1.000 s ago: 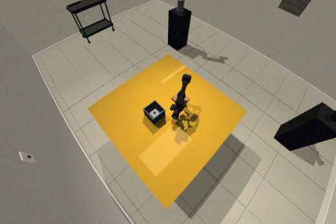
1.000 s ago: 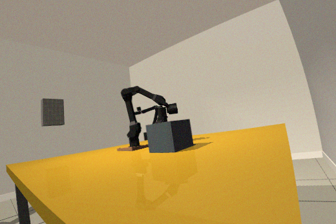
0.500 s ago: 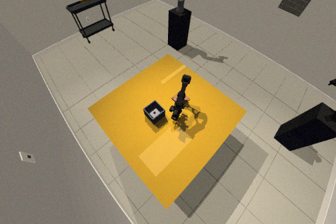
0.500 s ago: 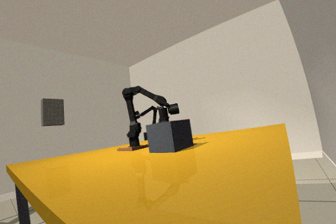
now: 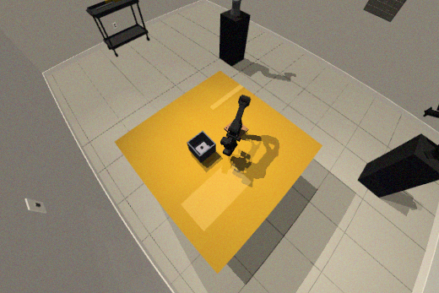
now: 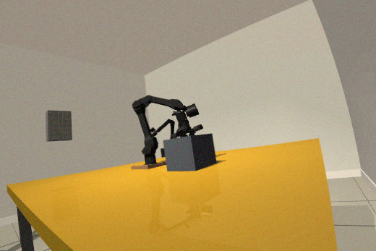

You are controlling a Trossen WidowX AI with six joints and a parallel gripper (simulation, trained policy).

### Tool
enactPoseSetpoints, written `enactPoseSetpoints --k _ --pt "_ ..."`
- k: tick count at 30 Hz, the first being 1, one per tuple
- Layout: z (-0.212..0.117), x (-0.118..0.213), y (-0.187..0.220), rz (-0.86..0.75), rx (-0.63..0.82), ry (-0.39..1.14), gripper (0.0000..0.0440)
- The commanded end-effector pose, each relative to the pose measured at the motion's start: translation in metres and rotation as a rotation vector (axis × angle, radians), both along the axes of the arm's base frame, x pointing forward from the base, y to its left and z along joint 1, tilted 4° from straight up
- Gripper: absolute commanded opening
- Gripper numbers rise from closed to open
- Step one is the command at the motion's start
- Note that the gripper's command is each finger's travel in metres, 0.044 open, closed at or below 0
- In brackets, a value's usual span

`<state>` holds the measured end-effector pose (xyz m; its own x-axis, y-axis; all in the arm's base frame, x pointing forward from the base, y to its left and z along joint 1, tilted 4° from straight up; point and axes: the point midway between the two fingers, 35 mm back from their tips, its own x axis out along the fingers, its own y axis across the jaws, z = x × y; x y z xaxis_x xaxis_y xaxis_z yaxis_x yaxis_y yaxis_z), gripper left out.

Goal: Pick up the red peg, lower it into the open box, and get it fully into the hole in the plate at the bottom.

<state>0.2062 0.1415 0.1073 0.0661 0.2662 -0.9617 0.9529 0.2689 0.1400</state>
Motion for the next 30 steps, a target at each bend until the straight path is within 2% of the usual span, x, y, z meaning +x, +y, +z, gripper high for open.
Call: enactPoseSetpoints --k 1,17,30 --pt "0.023 0.008 -0.002 0.009 0.022 -0.063 0.0000" --pt "0.092 0.036 -0.051 -0.012 -0.048 -0.251 0.0000" --pt "0.101 0.052 -0.102 -0.064 -0.157 -0.247 0.0000"
